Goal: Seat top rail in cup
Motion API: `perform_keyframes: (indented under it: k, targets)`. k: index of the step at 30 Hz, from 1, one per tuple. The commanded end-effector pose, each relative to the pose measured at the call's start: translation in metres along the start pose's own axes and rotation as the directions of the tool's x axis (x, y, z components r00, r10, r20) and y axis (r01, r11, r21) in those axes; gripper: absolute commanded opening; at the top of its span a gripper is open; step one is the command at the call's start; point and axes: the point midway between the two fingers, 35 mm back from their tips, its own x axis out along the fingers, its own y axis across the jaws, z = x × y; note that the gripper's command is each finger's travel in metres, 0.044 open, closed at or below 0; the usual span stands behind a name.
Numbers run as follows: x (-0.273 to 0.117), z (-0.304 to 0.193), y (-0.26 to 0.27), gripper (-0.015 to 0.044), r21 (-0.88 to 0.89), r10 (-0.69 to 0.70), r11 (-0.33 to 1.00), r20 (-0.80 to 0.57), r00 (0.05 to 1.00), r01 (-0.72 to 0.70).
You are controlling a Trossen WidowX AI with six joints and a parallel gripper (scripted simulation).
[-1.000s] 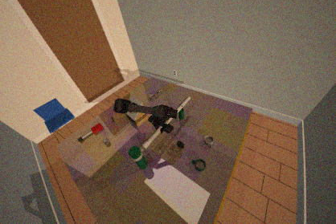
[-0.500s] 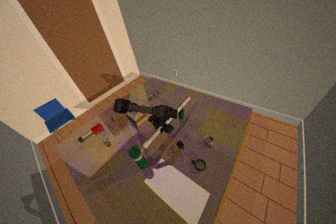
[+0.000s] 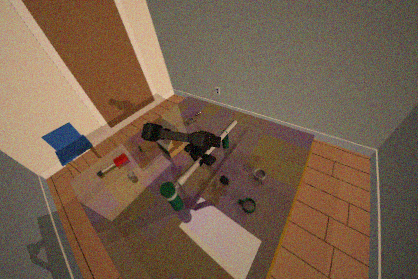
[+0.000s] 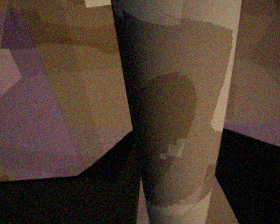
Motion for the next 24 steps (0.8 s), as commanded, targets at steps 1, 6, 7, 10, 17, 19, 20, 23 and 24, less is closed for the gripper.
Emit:
perform_keyframes:
  k: [1,6,7,10,17,19,20,23,24]
  targets:
    - [-0.0025,-0.0044,-0.001,0.0,-0.001,-0.006,1.0,-0.01,1.0,0.006]
    - [-0.0028,-0.0055,-0.0012,0.0,-0.001,-0.006,1.0,-0.011,1.0,0.006]
    - [-0.0028,-0.0057,-0.0012,0.0,-0.001,-0.006,1.0,-0.011,1.0,0.006]
    - [-0.0029,-0.0064,-0.0013,0.0,-0.001,-0.006,1.0,-0.011,1.0,0.006]
    - [-0.0032,-0.0078,-0.0015,0.0,-0.001,-0.006,1.0,-0.011,1.0,0.006]
    - [-0.0033,-0.0083,-0.0016,0.0,-0.001,-0.006,1.0,-0.011,1.0,0.006]
    - [-0.0034,-0.0085,-0.0016,0.0,-0.001,-0.006,1.0,-0.011,1.0,0.006]
    - [-0.0035,-0.0091,-0.0017,0.0,-0.001,-0.006,1.0,-0.011,1.0,0.006]
    - [-0.0035,-0.0093,-0.0017,0.0,-0.001,-0.006,1.0,-0.011,1.0,0.006]
